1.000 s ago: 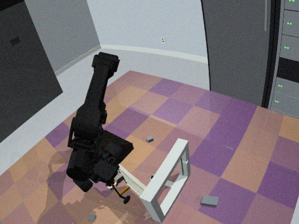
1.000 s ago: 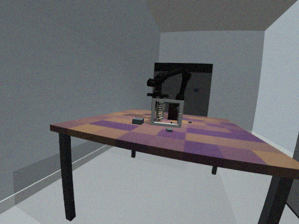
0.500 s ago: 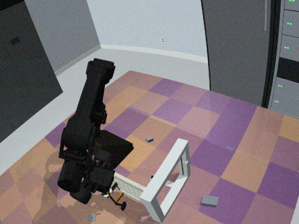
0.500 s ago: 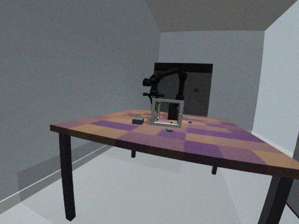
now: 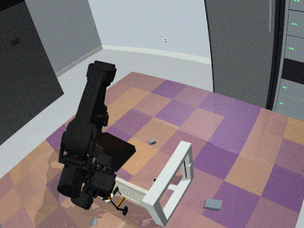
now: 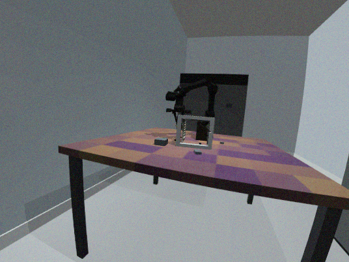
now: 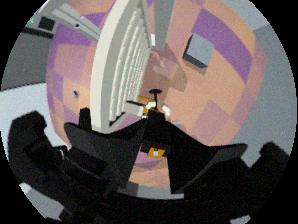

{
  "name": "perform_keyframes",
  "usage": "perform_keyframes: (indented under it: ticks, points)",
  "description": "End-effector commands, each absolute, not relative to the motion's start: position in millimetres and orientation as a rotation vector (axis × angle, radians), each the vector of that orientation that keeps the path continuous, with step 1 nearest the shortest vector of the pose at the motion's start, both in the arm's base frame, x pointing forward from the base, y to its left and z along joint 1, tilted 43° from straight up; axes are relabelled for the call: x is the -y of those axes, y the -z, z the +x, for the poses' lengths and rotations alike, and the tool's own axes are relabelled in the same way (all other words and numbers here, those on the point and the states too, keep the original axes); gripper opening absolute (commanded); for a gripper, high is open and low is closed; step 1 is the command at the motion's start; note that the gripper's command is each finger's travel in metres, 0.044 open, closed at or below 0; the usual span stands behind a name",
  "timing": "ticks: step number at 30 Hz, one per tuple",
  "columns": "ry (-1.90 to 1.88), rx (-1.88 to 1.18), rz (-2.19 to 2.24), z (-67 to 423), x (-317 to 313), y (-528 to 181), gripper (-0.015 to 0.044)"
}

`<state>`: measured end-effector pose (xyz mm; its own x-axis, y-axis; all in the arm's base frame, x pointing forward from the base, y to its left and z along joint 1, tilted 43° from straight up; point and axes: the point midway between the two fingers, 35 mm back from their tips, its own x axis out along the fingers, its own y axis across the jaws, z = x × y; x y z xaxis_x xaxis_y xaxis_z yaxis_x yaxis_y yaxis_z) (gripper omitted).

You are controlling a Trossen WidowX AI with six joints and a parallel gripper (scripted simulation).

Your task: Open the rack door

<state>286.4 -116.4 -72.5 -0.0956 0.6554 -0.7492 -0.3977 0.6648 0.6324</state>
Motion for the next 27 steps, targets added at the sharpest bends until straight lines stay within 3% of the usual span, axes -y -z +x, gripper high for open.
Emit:
perform_keyframes:
  ticks: [1,10,27]
  points:
    - [-0.906,-1.410,0.221,286.2,116.0,72.3,0.0061]
    - [-0.906,-1.410,0.221,286.2,116.0,72.3,0.0281]
    - [-0.905,-1.410,0.220,290.0,131.5,56.5,0.0281]
